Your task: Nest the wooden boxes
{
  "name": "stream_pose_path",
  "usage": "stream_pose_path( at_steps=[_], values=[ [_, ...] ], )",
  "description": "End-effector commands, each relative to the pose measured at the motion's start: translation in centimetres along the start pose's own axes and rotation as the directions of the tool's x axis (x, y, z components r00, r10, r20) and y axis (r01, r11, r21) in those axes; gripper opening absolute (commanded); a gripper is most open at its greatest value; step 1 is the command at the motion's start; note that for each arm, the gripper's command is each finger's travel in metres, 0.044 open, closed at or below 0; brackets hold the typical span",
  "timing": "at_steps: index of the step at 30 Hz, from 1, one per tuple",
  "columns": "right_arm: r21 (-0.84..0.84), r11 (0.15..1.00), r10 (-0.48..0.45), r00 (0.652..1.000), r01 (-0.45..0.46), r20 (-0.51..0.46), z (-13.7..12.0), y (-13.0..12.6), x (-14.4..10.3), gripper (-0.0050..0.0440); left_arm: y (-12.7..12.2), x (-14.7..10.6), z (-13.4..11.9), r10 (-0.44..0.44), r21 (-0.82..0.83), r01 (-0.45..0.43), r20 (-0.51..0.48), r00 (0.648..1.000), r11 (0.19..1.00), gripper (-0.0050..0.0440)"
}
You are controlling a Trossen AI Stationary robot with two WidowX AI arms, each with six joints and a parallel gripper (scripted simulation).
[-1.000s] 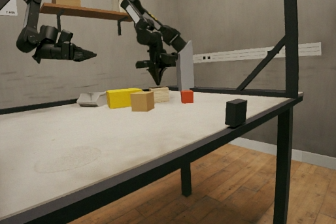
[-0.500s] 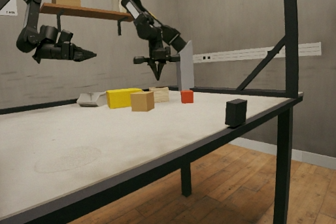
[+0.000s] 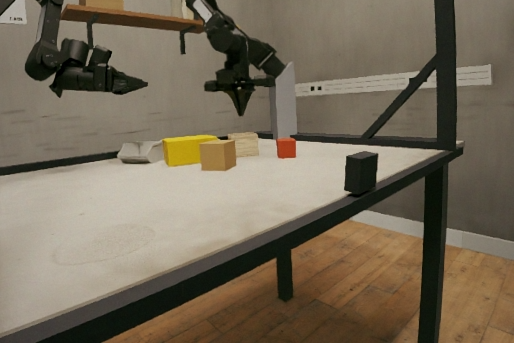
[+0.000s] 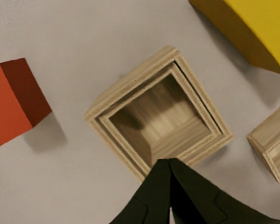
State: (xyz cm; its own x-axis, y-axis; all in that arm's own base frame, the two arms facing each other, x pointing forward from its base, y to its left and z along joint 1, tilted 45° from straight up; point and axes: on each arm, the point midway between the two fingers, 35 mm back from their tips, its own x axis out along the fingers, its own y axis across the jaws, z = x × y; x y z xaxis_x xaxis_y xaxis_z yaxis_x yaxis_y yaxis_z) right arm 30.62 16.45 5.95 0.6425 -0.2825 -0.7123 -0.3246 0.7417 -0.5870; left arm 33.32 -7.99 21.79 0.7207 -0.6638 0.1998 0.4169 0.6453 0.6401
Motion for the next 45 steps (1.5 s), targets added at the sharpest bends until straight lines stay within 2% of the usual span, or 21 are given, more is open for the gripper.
stream_pose_path(
  at_steps=[1, 3, 5, 8, 22, 28, 37, 39, 40, 41, 45],
  values=[
    [0.204, 0.979, -0.009, 1.000, 0.006, 0.013, 0.8, -0.4, -1.3, -0.0050, 0.0, -0.1, -0.1, 0.001, 0.000, -0.001, -0.001, 1.000, 1.000, 0.0400],
    [0.289, 0.957, -0.009, 1.000, 0.005, 0.013, 0.7, -0.4, -1.5, -0.0050, 0.0, -0.1, -0.1, 0.001, 0.000, -0.001, -0.001, 1.000, 1.000, 0.0400],
    [0.289, 0.957, -0.009, 1.000, 0.005, 0.013, 0.7, -0.4, -1.5, -0.0050, 0.0, -0.1, -0.1, 0.001, 0.000, -0.001, -0.001, 1.000, 1.000, 0.0400],
    [0.420, 0.907, -0.009, 1.000, 0.003, 0.012, 0.7, -0.4, -1.8, -0.0050, 0.0, -0.1, -0.1, 0.001, 0.000, -0.001, -0.001, 1.000, 1.000, 0.0400],
    [0.445, 0.896, -0.002, 1.000, -0.001, 0.006, 0.4, -0.8, -1.5, -0.0050, 0.2, 0.5, -0.3, 0.012, -0.051, -0.013, -0.027, 1.000, 0.999, 0.0400],
    [0.498, 0.867, 0.004, 1.000, -0.001, -0.006, -0.2, -2.4, -0.6, -0.0050, 0.1, 2.3, -1.4, 0.048, -0.243, -0.086, -0.160, 0.986, 0.966, 0.0400],
    [0.551, 0.835, 0.008, 1.000, -0.002, -0.010, -0.6, -4.0, 0.1, -0.0050, -1.1, 3.3, -2.9, 0.039, -0.400, -0.177, -0.331, 0.943, 0.899, 0.0400],
    [0.551, 0.835, 0.008, 1.000, -0.002, -0.010, -0.6, -4.0, 0.1, -0.0050, -1.1, 3.3, -2.9, 0.039, -0.400, -0.177, -0.331, 0.943, 0.899, 0.0400],
    [0.557, 0.830, 0.009, 1.000, -0.002, -0.010, -0.7, -4.2, 0.2, -0.0050, -1.9, 3.1, -3.7, 0.010, -0.429, -0.185, -0.379, 0.925, 0.884, 0.0400],
    [0.572, 0.820, 0.009, 1.000, -0.002, -0.011, -0.8, -4.6, 0.4, -0.0050, -1.8, 3.4, -3.5, 0.028, -0.442, -0.219, -0.399, 0.916, 0.870, 0.0400],
    [0.597, 0.802, 0.010, 1.000, -0.002, -0.011, -1.1, -5.4, 0.7, -0.0050, -2.7, 3.3, -4.1, 0.008, -0.478, -0.272, -0.484, 0.875, 0.835, 0.0400]
  ],
)
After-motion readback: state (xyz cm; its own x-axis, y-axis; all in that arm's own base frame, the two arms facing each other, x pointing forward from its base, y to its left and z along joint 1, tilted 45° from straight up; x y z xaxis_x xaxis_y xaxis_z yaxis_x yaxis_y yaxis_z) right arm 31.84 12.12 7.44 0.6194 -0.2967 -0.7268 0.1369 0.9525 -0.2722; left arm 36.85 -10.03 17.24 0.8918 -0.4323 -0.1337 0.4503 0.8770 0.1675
